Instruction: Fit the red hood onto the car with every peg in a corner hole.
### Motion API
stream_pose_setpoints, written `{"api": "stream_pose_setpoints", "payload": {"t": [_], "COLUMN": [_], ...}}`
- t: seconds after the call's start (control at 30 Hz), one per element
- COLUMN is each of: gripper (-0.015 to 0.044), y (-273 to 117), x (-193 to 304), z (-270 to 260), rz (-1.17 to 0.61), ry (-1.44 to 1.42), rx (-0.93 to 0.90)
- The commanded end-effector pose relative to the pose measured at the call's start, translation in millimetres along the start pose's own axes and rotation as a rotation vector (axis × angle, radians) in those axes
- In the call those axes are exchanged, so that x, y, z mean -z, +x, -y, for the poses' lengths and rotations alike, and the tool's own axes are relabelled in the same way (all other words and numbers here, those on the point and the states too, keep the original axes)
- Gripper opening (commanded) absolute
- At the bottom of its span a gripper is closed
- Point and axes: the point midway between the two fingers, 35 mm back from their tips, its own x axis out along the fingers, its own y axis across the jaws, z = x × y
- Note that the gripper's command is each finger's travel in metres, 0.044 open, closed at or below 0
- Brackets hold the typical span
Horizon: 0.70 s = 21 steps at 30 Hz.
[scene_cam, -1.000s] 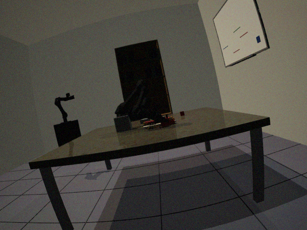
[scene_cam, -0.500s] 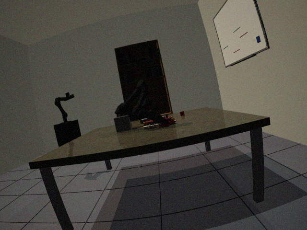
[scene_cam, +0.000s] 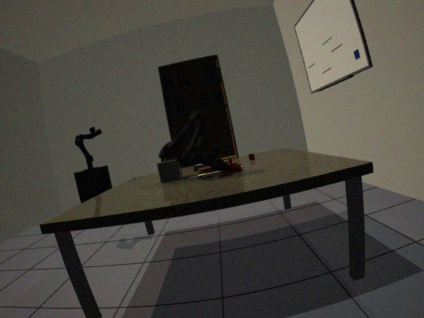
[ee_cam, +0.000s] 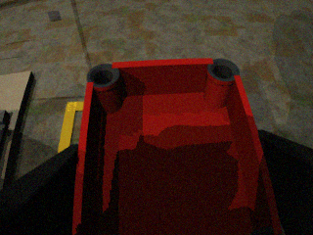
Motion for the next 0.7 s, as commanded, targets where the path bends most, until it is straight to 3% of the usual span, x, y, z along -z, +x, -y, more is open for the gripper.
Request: {"api": "stream_pose_setpoints", "payload": {"t": [0.0,0.37,0.67], "gripper": [0.0295,0.0006,0.0], "y": [-0.1,-11.6,-28.6], "x": [-0.4,-25.4,-51.6], "z": [-0.1,3.1,3.2], "rz": [0.001,-0.003,-0.003], "ry": [-0.001,-0.003,-0.004], "rx": [0.0,0.004,0.004]}}
